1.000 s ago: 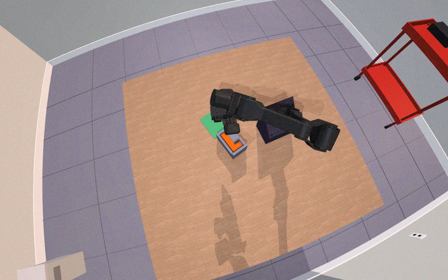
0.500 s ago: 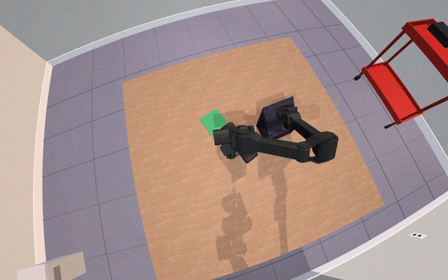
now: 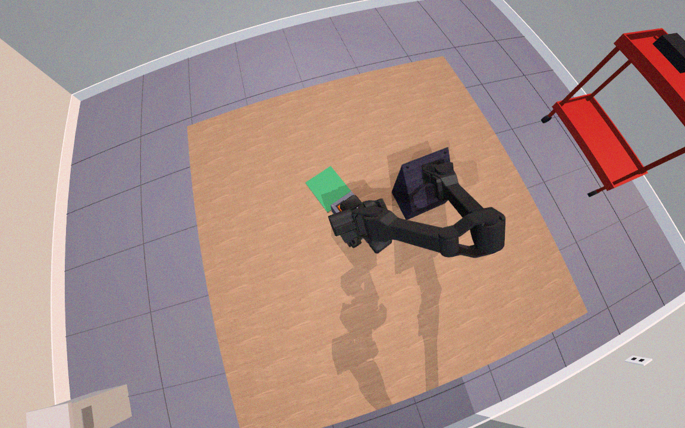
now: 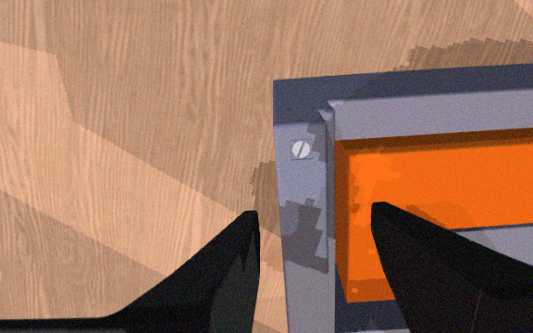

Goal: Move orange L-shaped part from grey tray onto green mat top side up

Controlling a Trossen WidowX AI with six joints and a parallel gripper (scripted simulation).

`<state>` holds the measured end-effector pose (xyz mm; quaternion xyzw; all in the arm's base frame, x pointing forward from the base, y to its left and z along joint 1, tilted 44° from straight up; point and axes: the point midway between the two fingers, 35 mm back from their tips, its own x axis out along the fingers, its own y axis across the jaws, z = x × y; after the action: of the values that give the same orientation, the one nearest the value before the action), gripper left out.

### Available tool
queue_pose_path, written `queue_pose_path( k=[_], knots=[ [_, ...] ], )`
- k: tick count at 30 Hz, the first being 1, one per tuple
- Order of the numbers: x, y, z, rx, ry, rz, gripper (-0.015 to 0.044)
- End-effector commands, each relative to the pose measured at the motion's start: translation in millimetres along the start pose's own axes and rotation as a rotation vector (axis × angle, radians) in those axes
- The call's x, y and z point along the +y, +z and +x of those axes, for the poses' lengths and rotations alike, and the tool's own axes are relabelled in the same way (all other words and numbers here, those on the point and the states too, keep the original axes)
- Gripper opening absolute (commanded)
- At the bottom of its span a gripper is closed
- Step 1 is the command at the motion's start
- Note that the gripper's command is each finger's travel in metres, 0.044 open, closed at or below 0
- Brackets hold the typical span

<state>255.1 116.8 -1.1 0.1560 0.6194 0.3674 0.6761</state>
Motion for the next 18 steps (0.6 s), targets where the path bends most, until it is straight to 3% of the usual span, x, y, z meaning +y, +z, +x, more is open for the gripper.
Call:
queue_pose_path(
  k=[1, 18],
  knots=[
    [1, -3, 6, 0.007, 0.006, 0.008, 0.018],
    [1, -4, 32, 0.007, 0.008, 0.009, 0.018]
  ],
)
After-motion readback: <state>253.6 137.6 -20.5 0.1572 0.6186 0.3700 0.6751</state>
